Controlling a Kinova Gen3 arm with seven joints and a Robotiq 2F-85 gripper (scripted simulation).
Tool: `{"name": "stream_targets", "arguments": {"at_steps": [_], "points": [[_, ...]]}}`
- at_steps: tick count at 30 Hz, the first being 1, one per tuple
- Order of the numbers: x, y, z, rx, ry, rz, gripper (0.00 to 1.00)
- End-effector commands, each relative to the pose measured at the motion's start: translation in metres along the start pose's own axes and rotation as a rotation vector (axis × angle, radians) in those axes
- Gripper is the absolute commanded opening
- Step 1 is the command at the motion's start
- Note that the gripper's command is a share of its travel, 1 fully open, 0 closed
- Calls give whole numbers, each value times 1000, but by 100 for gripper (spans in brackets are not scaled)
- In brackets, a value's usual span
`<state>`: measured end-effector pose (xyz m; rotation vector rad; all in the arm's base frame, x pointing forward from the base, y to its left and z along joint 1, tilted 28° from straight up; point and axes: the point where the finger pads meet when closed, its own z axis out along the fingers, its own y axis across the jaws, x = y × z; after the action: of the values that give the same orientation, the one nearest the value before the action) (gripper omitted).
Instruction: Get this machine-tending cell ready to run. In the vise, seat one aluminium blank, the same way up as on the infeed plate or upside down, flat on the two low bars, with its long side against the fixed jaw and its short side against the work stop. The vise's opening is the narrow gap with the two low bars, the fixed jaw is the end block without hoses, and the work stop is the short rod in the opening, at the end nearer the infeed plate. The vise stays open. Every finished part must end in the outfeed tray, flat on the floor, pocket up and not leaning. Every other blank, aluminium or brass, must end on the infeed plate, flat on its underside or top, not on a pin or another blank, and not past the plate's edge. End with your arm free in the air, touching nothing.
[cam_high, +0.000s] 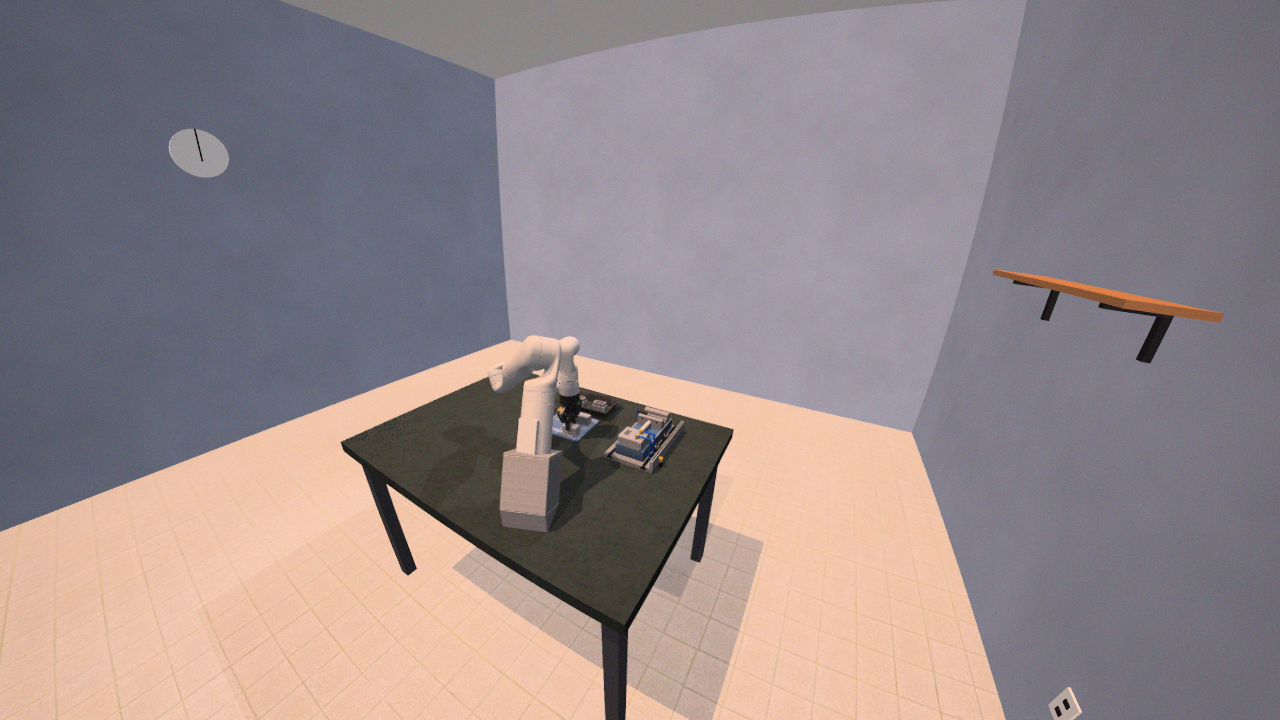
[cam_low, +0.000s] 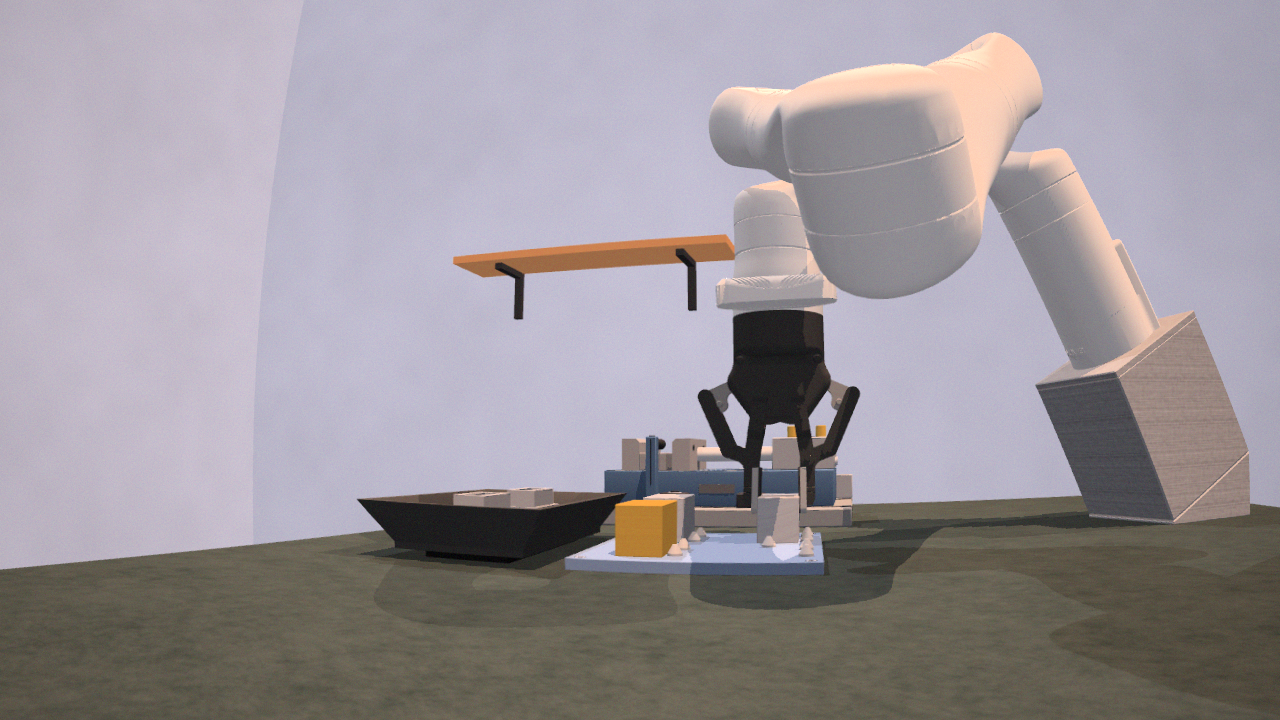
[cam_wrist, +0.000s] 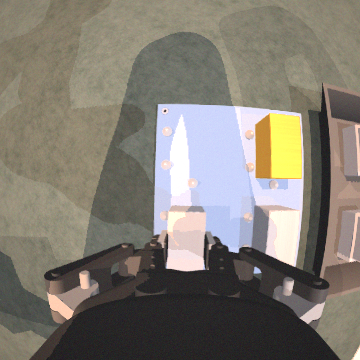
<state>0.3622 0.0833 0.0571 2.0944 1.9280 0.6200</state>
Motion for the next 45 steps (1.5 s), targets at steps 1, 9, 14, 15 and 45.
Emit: {"name": "stream_targets", "arguments": {"at_steps": [1, 9, 14, 15, 45], "points": [[0, 0, 0, 0, 1, -1, 0], [0, 0, -4, 0, 1, -1, 0], [0, 0, -12, 0, 1, -1, 0], [0, 0, -15, 0, 1, -1, 0], [0, 0, -105, -1, -12, 8, 0]]}}
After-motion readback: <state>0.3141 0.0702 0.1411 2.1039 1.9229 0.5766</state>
